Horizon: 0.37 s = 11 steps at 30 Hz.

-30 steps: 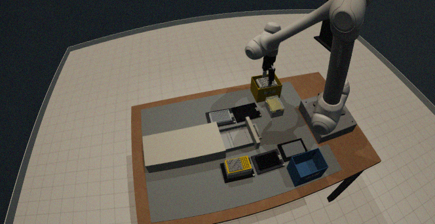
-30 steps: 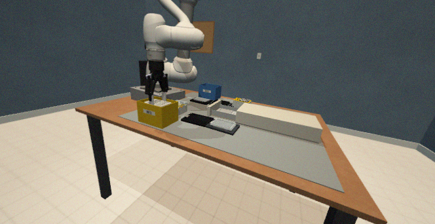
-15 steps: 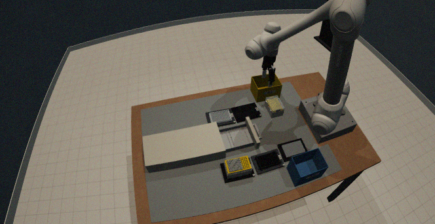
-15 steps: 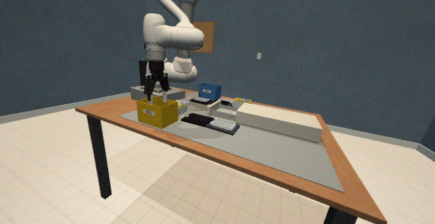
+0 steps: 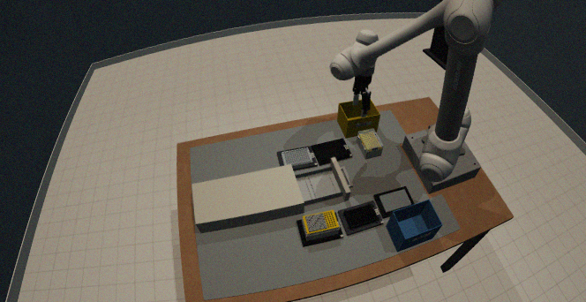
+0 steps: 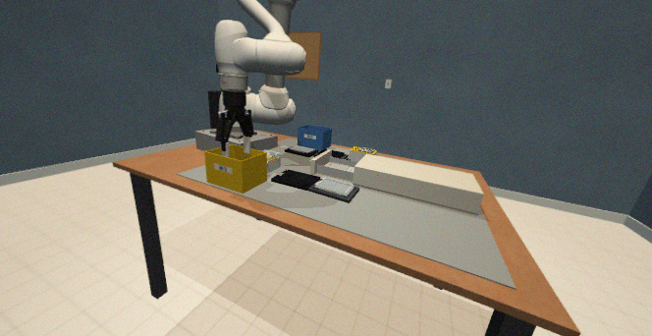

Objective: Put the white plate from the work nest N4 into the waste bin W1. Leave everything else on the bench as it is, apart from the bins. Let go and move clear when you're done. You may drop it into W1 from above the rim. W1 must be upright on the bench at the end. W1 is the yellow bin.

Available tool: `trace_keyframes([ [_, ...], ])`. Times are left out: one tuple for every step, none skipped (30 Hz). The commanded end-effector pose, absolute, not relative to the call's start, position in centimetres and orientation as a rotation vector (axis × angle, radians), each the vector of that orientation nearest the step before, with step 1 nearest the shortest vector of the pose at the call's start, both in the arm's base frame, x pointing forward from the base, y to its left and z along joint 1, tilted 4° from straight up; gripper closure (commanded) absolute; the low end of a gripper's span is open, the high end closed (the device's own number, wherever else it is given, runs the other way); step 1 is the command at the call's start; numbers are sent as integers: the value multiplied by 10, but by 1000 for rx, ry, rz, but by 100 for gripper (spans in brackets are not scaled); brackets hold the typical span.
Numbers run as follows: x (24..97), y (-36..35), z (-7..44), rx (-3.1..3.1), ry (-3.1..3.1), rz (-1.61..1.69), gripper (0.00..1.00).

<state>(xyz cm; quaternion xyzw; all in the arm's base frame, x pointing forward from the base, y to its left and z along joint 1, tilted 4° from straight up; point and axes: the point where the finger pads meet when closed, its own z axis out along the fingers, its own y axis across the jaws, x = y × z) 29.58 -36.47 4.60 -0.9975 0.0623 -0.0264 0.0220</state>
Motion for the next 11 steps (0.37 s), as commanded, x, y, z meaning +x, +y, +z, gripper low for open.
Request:
trace_keyframes([
  [296,-365,48,-3090,193,-82,30],
  [296,-365,50,-3090,193,-82,30],
  [296,-365,51,-3090,193,-82,30],
  [295,-365,52,-3090,193,-82,30],
  [295,-365,54,-3090,193,-82,30],
  [295,-365,55,-3090,193,-82,30],
  [295,-365,55,-3090,193,-82,30],
  [295,-365,55,-3090,193,-82,30],
  [295,-365,55,-3090,193,-82,30],
  [295,-365,55,-3090,193,-82,30],
  [295,-365,55,-3090,193,-82,30],
])
